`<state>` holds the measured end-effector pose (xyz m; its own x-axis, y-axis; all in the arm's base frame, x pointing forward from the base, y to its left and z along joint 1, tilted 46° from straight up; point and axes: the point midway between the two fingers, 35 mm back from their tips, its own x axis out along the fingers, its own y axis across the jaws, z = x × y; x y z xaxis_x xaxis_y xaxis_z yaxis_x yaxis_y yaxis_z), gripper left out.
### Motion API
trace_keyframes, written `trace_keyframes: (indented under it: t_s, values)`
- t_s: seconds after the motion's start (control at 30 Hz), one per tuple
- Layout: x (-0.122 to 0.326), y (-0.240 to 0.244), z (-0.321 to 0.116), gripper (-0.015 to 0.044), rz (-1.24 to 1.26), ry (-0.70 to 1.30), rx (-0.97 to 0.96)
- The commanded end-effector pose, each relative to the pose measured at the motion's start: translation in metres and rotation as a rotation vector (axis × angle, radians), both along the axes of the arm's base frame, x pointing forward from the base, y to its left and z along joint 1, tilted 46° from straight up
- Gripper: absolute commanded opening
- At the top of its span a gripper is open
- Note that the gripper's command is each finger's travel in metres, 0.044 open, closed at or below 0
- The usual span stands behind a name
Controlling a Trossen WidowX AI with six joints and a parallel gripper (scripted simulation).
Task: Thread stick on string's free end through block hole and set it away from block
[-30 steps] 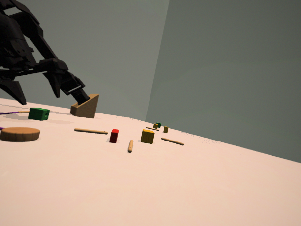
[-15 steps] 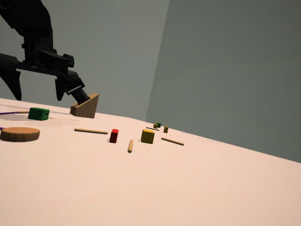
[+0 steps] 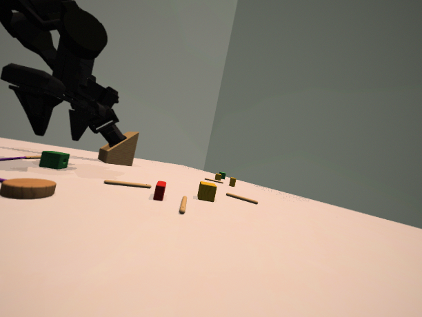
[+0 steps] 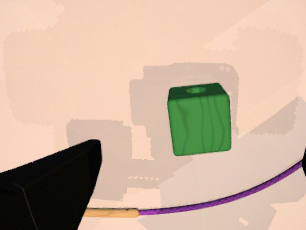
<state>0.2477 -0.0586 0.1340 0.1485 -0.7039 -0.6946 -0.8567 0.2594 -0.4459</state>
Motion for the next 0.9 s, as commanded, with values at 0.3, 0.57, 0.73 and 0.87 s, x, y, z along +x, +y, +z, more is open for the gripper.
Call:
trace_keyframes:
  t_s: [0.3,0.57,0.73,0.87]
  values:
    - [-0.0003,0.0002,-0.0004,0.0361,0.009,0.008,-0.006]
    - [-0.0003,0.0002,-0.0004,0.0245,0.009,0.008,-0.006]
    - [-0.0003,0.0002,-0.0004,0.0245,0.009,0.008,-0.006]
    - [-0.0003,0.0002,-0.0004,0.0245,0.009,0.008,-0.006]
